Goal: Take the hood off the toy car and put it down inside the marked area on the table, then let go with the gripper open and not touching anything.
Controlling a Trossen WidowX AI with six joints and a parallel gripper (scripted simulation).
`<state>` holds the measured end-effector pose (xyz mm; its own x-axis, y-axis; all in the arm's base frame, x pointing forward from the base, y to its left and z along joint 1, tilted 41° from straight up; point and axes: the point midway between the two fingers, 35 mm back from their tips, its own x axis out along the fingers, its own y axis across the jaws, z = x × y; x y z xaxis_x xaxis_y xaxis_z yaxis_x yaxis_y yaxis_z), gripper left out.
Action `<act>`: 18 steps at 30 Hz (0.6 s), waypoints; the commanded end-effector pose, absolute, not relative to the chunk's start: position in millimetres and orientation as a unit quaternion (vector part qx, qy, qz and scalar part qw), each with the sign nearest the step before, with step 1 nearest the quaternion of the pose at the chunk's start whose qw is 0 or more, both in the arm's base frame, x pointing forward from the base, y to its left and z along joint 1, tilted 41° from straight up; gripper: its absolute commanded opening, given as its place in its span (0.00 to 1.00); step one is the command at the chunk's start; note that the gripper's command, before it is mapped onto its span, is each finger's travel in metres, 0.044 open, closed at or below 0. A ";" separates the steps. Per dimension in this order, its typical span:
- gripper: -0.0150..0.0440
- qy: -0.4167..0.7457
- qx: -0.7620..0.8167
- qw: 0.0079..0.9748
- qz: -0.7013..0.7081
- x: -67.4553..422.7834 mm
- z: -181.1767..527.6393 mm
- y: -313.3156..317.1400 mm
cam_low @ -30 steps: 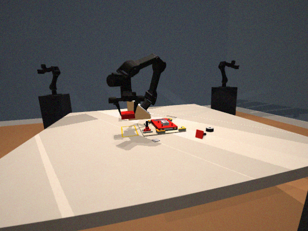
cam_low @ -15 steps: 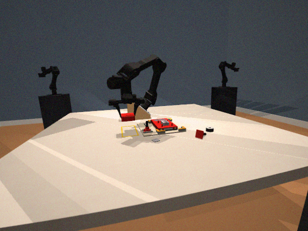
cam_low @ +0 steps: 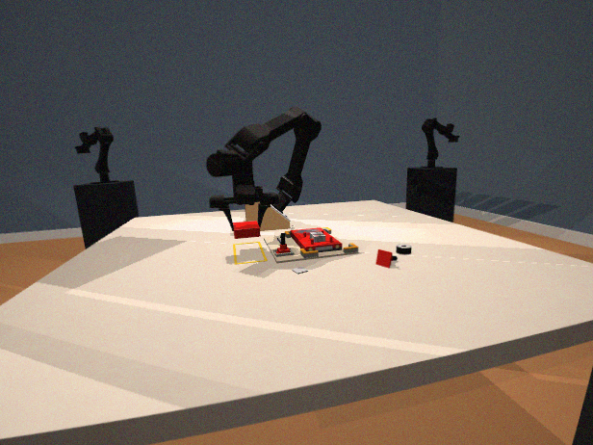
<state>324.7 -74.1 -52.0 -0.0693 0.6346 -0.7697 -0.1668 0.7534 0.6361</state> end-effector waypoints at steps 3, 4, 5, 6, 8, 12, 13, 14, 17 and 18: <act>0.25 0.665 0.180 0.659 0.303 323.9 -55.8 -70.1; 0.25 0.665 0.180 0.659 0.303 323.9 -56.4 -69.6; 0.25 0.665 0.180 0.659 0.303 323.8 -56.9 -69.1; 0.25 0.665 0.180 0.659 0.303 323.7 -57.5 -68.5; 0.25 0.665 0.180 0.659 0.303 323.5 -58.7 -67.5; 0.25 0.665 0.180 0.658 0.304 323.2 -61.1 -65.4; 0.25 0.665 0.180 0.658 0.304 323.1 -61.6 -64.9; 0.25 0.665 0.180 0.658 0.304 323.0 -62.2 -64.3; 0.25 0.665 0.180 0.658 0.304 322.7 -64.0 -62.8; 0.25 0.665 0.180 0.658 0.304 322.6 -64.5 -62.3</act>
